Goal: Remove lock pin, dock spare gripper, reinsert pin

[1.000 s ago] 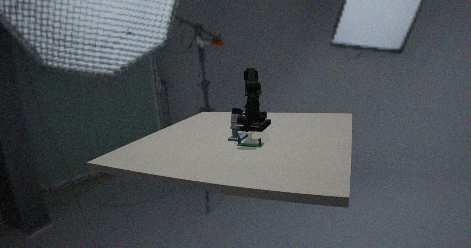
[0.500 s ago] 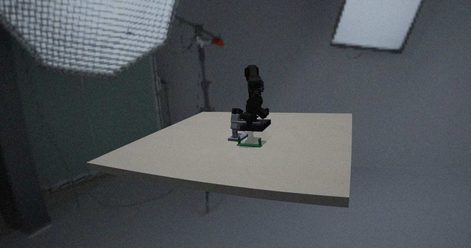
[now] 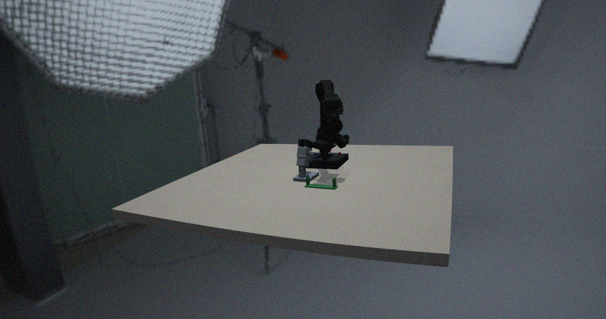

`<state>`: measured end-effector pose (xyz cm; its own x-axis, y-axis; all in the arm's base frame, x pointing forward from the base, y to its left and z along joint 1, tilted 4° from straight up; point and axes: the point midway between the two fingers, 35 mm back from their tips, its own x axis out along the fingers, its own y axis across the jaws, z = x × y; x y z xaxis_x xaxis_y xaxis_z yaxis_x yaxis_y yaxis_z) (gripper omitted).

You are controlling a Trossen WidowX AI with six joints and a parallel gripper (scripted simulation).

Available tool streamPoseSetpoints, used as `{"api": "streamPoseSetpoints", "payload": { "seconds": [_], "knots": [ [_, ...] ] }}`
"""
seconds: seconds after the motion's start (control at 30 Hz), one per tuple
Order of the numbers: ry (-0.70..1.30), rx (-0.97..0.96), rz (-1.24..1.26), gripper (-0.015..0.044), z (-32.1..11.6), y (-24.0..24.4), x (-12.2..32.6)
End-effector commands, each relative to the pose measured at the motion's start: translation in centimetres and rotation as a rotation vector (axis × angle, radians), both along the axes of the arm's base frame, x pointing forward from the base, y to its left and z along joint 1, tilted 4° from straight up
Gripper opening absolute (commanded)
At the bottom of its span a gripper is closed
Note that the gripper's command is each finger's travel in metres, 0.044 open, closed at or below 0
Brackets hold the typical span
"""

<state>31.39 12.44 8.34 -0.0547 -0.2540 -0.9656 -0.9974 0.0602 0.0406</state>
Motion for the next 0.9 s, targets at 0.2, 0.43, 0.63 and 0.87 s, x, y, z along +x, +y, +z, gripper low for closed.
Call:
{"api": "streamPoseSetpoints", "payload": {
  "seconds": [0.2,0.43,0.63,0.87],
  "knots": [
    [-0.002,0.005,-0.002,0.0000,-1.3,0.1,-0.6],
    [0.000,0.006,-0.001,0.0000,-4.3,0.1,-0.8],
    [-0.006,0.007,-0.002,0.0000,-5.2,0.1,-1.0],
    [-0.005,0.008,-0.002,0.0000,-4.7,-0.5,-0.7]
  ]
}}
